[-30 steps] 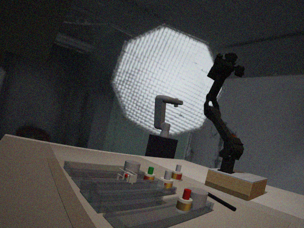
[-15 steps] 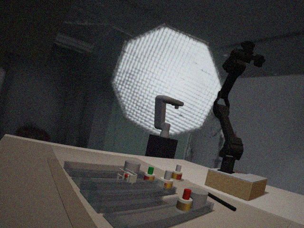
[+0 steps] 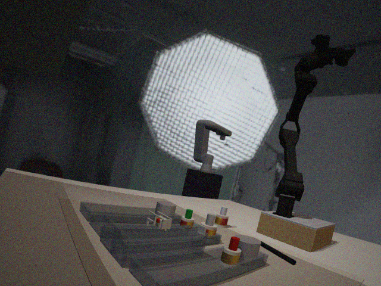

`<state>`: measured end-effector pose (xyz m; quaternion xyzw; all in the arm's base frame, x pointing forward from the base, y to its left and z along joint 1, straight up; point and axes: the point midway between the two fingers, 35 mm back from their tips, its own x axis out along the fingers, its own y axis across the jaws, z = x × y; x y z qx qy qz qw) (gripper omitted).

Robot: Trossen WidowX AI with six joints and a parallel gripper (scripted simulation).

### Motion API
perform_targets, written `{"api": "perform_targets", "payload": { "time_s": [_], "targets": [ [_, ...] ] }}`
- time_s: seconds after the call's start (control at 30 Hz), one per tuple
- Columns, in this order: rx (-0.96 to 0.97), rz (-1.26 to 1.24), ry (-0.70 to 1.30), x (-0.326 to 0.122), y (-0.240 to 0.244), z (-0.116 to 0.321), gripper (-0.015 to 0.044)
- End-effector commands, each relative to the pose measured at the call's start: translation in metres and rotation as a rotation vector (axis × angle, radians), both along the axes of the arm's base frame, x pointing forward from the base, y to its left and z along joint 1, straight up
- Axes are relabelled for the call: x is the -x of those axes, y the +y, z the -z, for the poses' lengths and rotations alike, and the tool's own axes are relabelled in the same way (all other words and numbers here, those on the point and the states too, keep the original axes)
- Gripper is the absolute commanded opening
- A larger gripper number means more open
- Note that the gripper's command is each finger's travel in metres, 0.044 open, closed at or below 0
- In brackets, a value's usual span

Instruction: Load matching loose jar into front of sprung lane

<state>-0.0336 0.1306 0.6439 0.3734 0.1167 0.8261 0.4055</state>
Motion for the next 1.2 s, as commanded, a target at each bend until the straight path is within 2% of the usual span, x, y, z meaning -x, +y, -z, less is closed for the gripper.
{"api": "perform_targets", "payload": {
  "time_s": [0.0,0.2,0.4,0.63,0.93,1.17],
  "targets": [
    [-0.006,0.168,0.054,-0.051,0.020,0.006,0.0440],
    [0.012,0.489,0.123,-0.141,0.034,0.030,0.0440],
    [0.047,0.793,0.206,-0.217,0.019,0.062,0.0440],
    [0.120,1.042,0.250,-0.275,-0.005,0.098,0.0440],
    [0.418,1.481,0.296,-0.362,-0.075,0.196,0.0440],
    [0.771,1.733,0.358,-0.391,-0.149,0.289,0.0440]
  ]
}}
